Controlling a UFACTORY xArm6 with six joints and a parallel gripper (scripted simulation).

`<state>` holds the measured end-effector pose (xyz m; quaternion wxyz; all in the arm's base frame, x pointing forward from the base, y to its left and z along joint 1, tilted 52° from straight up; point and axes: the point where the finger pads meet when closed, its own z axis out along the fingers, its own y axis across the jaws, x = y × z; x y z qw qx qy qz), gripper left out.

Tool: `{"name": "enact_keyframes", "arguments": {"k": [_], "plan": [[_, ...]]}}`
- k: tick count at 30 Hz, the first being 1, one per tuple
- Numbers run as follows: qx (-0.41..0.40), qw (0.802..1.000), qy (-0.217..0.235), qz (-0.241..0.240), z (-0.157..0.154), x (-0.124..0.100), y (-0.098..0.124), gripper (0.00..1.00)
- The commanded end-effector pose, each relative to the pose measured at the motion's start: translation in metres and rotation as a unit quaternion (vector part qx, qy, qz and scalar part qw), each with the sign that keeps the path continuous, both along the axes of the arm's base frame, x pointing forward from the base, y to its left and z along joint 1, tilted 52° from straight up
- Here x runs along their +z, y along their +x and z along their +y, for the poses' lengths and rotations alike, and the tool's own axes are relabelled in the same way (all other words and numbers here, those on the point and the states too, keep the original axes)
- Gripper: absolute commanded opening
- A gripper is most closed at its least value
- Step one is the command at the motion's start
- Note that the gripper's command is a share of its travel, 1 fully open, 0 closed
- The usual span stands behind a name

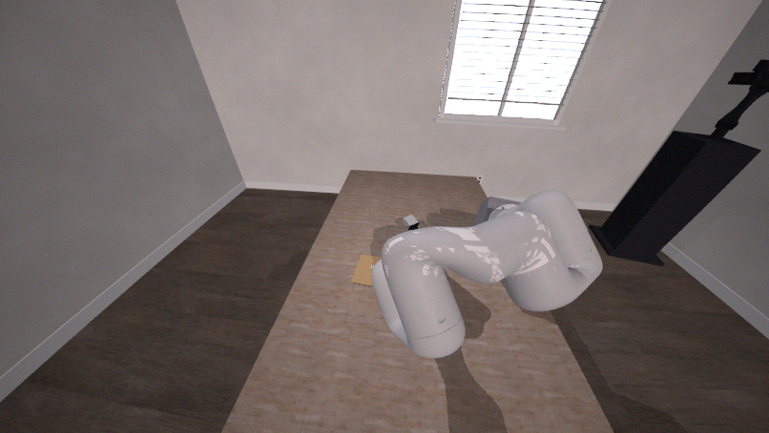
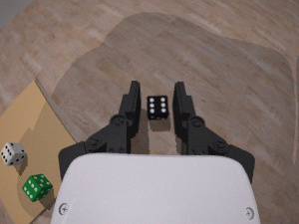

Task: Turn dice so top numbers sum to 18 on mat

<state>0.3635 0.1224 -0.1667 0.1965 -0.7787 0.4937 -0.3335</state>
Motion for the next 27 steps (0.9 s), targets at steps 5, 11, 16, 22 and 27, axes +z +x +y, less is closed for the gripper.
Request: {"name": "enact_keyframes", "arguments": {"k": [5,11,16,22,27], "plan": [[0.000,1.000,0.000,0.000,0.000,0.021,-0.021,0.36],[0.000,1.000,0.000,0.000,0.000,0.028,-0.029,0.36],[0.000,1.000,0.000,0.000,0.001,0.031,-0.031,0.36],[0.000,1.000,0.000,0.000,-0.005,0.035,-0.032,0.36],[0.000,1.000,0.000,0.000,-0.014,0.042,-0.033,0.36]]}}
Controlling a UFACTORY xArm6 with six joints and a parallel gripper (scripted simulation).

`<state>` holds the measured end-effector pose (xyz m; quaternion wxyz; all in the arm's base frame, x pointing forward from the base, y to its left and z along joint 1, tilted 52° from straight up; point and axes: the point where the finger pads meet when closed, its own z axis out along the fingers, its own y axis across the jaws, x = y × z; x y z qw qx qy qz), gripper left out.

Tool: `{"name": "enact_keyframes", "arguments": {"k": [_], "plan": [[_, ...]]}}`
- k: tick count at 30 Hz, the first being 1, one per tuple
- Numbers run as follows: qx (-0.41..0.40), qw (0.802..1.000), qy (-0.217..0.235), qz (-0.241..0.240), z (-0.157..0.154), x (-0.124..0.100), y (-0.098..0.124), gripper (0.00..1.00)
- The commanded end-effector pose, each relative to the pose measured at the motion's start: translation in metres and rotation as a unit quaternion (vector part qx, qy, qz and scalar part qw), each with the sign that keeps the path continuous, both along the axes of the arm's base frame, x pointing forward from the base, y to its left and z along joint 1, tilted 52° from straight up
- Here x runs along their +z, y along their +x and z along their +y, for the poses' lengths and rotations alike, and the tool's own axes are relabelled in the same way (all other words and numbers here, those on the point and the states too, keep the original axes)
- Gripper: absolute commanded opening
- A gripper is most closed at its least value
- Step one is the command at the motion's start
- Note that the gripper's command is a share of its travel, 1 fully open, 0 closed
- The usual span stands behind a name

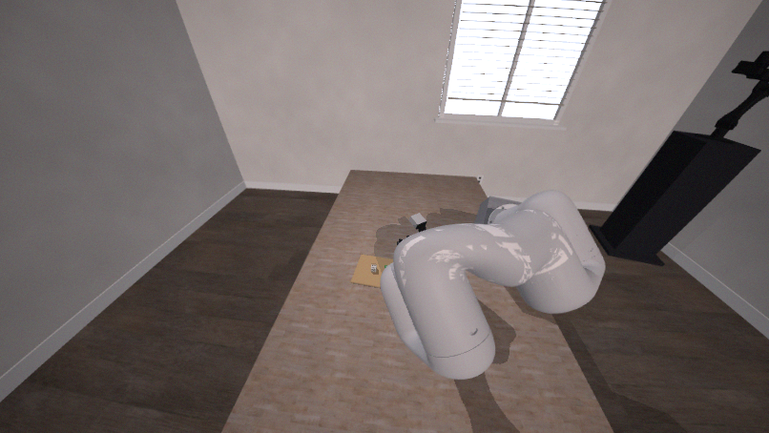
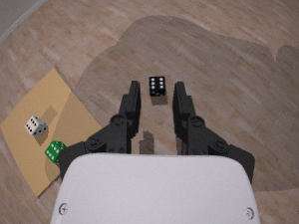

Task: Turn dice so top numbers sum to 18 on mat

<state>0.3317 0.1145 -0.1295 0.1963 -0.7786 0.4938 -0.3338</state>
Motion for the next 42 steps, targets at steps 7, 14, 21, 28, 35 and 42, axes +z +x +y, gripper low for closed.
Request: {"name": "enact_keyframes", "arguments": {"k": [7,14,21,28,35,42], "plan": [[0.000,1.000,0.000,0.000,-0.030,0.023,-0.003,0.36],[0.000,1.000,0.000,0.000,-0.039,0.030,-0.004,0.36],[0.001,1.000,0.002,0.001,-0.039,0.030,-0.004,0.36],[0.022,0.999,0.024,0.016,-0.040,0.030,-0.001,0.36],[0.058,0.996,0.060,0.040,-0.045,0.029,0.003,0.36],[0.116,0.983,0.118,0.080,-0.055,0.028,0.010,0.36]]}}
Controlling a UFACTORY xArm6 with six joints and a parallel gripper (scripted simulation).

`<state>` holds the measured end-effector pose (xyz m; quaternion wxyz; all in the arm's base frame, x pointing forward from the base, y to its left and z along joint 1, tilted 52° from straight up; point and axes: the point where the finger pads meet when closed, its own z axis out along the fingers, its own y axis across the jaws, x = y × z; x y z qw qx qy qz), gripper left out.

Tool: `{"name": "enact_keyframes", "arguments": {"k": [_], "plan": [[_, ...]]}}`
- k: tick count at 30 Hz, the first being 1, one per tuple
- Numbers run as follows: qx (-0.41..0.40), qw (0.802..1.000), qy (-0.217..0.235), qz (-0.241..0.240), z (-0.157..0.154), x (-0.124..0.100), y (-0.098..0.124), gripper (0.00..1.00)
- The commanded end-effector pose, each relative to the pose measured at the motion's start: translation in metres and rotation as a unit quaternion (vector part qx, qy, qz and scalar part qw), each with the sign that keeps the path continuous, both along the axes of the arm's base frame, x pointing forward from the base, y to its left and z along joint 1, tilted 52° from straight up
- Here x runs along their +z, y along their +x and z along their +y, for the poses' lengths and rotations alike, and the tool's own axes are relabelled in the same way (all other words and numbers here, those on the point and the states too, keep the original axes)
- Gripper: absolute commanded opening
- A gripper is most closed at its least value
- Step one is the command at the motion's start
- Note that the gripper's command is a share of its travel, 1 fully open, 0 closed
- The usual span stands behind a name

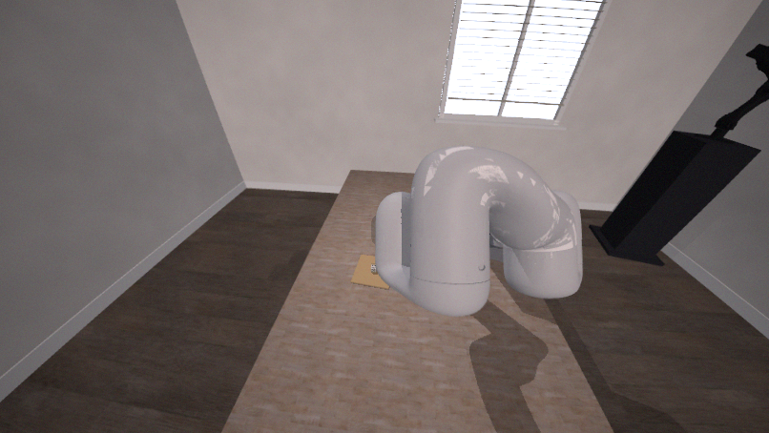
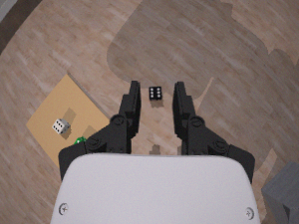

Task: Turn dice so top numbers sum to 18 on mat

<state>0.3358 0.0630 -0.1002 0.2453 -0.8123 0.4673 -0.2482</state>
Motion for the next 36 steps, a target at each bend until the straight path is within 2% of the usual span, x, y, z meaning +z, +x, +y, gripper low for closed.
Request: {"name": "enact_keyframes", "arguments": {"k": [1,7,10,13,24,27,36], "plan": [[0.047,0.997,0.054,0.033,-0.003,-0.001,0.006,0.36],[0.088,0.990,0.096,0.062,-0.010,-0.002,0.011,0.36],[0.091,0.989,0.098,0.064,-0.010,-0.002,0.011,0.36],[0.121,0.981,0.128,0.084,-0.015,-0.003,0.015,0.36],[0.185,0.955,0.193,0.130,-0.026,-0.004,0.022,0.36],[0.186,0.955,0.193,0.130,-0.026,-0.004,0.022,0.36],[0.247,0.919,0.255,0.170,-0.036,-0.004,0.032,0.36]]}}
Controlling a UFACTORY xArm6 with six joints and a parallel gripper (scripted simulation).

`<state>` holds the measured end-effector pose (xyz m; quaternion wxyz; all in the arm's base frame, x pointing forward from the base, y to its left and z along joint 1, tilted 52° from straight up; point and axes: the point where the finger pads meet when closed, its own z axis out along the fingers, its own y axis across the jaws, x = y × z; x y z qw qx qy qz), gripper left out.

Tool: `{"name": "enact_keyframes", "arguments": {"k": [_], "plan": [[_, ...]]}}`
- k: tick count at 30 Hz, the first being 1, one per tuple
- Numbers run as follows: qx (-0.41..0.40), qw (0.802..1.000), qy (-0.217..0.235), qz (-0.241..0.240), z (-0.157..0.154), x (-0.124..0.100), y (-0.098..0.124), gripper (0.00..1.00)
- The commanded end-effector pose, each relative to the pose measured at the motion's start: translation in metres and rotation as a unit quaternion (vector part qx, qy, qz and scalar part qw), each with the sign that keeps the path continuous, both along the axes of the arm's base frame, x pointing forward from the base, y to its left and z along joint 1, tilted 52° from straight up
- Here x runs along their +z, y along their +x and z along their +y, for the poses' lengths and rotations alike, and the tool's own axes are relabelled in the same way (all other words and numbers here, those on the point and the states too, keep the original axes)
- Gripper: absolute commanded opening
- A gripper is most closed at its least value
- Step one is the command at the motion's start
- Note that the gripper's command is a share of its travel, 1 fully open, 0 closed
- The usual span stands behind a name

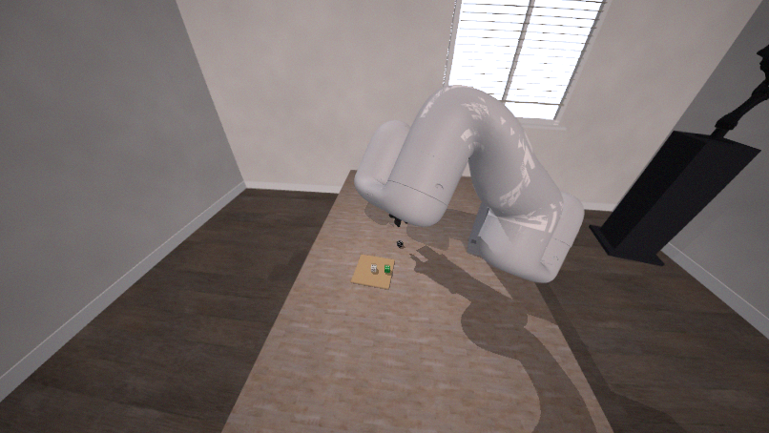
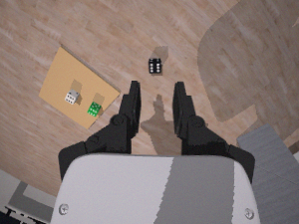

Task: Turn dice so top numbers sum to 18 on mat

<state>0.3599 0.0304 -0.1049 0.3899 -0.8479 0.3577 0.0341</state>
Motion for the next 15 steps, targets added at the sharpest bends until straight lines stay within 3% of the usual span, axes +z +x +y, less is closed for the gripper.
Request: {"name": "enact_keyframes", "arguments": {"k": [1,11,12,15], "plan": [[0.044,0.997,0.049,0.033,-0.0043,0.0004,0.0089,0.36],[0.057,0.996,0.061,0.044,-0.0072,0.0001,0.0092,0.36],[0.057,0.996,0.061,0.044,-0.0072,0.0001,0.0092,1.00],[0.057,0.996,0.061,0.044,-0.0072,0.0001,0.0092,1.00]]}}
